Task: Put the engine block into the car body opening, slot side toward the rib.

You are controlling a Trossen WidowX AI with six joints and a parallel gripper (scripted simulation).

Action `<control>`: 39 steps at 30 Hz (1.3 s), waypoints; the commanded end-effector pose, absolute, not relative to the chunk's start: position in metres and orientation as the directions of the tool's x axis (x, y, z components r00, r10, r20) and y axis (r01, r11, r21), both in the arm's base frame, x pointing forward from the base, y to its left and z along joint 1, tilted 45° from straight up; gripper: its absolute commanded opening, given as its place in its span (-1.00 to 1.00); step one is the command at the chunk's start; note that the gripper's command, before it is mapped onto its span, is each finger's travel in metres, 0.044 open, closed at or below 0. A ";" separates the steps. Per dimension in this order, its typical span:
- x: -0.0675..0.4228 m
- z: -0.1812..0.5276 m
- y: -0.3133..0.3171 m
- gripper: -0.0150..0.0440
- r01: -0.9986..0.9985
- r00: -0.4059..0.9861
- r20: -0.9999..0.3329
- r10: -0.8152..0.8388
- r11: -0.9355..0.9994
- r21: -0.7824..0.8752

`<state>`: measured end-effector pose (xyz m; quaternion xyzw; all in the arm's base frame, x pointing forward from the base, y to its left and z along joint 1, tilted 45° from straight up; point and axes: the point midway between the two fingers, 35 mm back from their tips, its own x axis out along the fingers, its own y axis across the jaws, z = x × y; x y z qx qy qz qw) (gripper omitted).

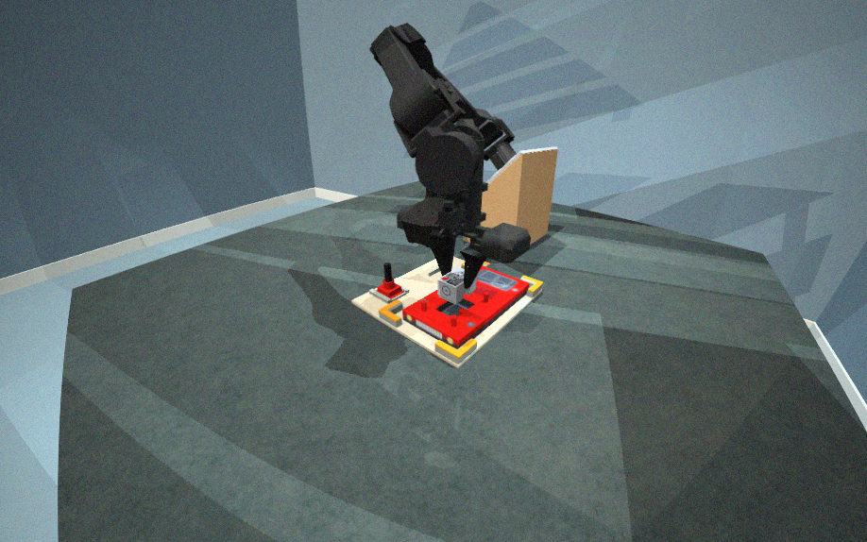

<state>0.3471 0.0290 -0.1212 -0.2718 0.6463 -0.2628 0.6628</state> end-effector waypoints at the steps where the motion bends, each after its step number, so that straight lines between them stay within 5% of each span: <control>1: 0.350 -0.122 0.031 0.05 -0.011 0.032 -0.719 -0.694 0.719 -0.695; 39: 0.352 -0.121 0.032 0.05 -0.002 0.032 -0.719 -0.694 0.719 -0.695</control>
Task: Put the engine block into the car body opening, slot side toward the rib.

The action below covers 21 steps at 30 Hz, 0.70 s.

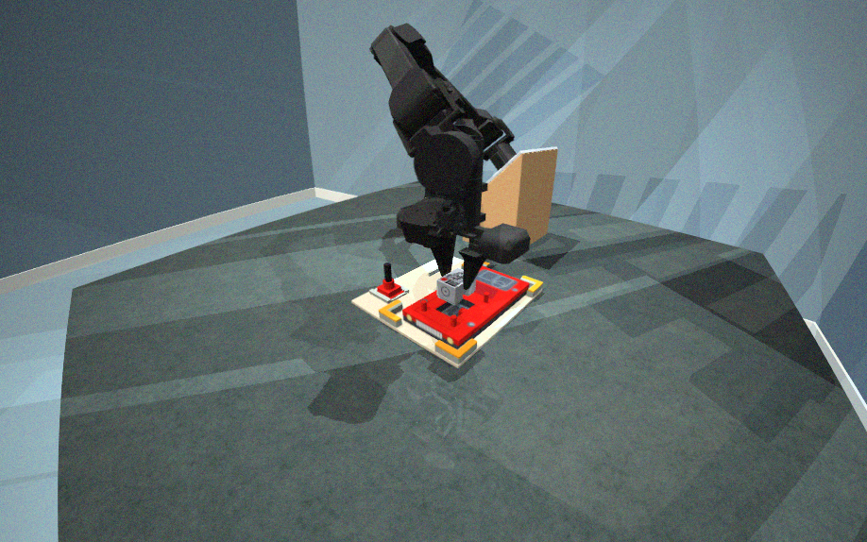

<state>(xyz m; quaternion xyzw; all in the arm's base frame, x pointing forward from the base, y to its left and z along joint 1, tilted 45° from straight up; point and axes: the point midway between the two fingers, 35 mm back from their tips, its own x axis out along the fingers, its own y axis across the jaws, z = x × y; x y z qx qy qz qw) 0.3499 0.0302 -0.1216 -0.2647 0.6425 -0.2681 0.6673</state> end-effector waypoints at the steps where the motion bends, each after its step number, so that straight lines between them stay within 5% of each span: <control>1: 0.352 -0.121 0.032 0.05 -0.003 0.032 -0.719 -0.694 0.719 -0.695; 21: 0.352 -0.125 0.028 0.05 0.024 0.032 -0.719 -0.695 0.719 -0.694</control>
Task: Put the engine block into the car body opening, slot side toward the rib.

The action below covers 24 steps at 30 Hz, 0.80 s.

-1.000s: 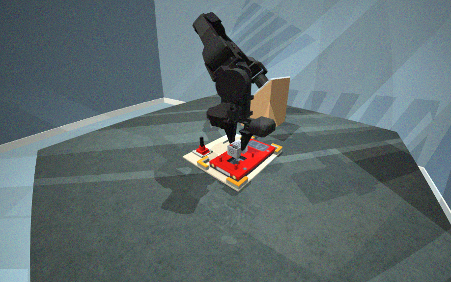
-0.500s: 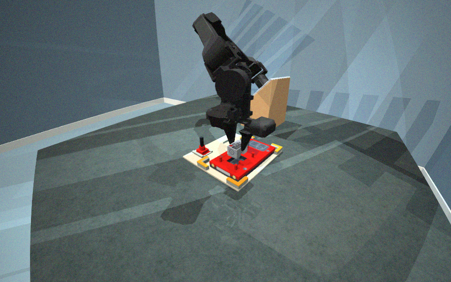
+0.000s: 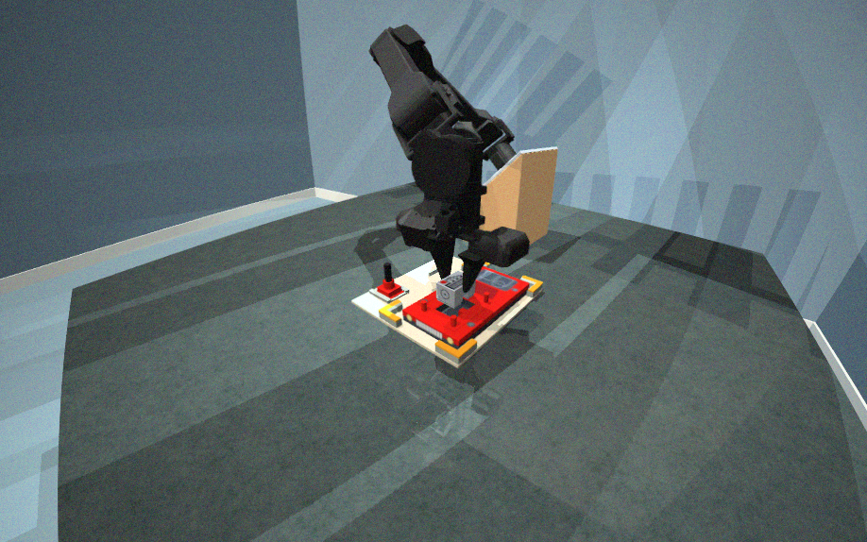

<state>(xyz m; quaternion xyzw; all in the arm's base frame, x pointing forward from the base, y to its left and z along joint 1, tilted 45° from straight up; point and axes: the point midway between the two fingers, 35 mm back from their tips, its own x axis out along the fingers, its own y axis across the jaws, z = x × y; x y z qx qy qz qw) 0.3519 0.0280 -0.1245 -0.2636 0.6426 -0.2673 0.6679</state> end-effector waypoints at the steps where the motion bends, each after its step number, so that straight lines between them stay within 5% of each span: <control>1: 0.352 -0.125 0.028 0.05 0.022 0.032 -0.719 -0.695 0.719 -0.694; 24: 0.352 -0.127 0.027 0.05 0.010 0.032 -0.719 -0.695 0.719 -0.695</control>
